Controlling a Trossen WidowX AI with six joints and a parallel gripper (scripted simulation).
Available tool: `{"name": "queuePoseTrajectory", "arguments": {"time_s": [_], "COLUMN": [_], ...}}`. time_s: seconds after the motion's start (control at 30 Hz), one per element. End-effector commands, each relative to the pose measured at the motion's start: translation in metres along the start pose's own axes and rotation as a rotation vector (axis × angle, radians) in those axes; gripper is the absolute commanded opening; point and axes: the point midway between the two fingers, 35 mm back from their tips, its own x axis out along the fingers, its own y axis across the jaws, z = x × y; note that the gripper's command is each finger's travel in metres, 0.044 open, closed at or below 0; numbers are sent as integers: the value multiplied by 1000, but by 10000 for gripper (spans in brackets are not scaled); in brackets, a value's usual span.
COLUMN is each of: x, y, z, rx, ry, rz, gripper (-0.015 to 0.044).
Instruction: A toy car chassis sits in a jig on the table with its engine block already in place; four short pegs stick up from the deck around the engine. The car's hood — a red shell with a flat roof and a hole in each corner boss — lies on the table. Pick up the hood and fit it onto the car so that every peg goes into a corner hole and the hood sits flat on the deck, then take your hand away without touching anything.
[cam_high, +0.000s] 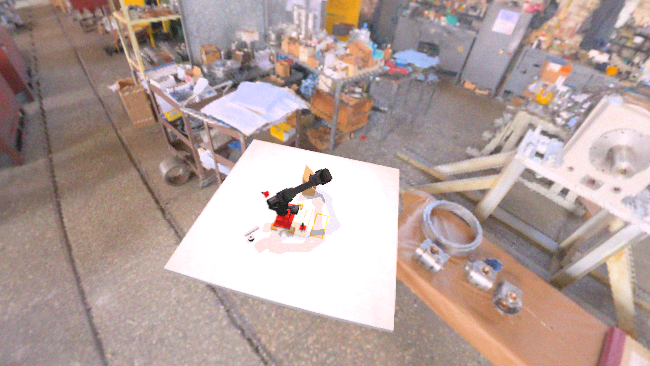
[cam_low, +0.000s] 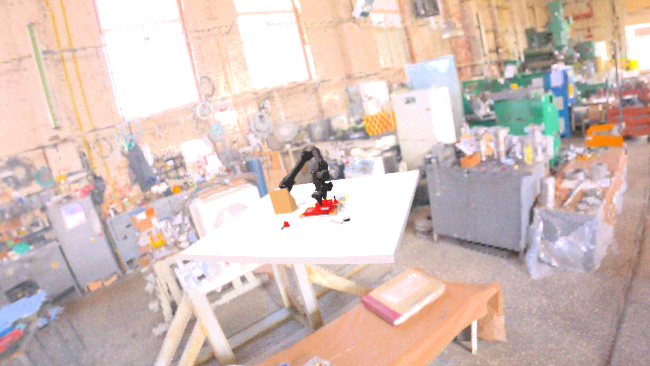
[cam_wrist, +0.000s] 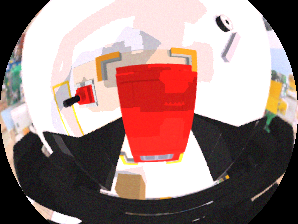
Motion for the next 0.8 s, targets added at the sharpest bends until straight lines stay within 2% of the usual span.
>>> {"name": "queuePoseTrajectory", "arguments": {"time_s": [0.0, 0.77], "x": [0, 11], "y": [0, 0], "z": [2, 2], "rx": [4, 4], "ry": [-4, -4], "rz": [1, 2], "gripper": [0, 0]}}
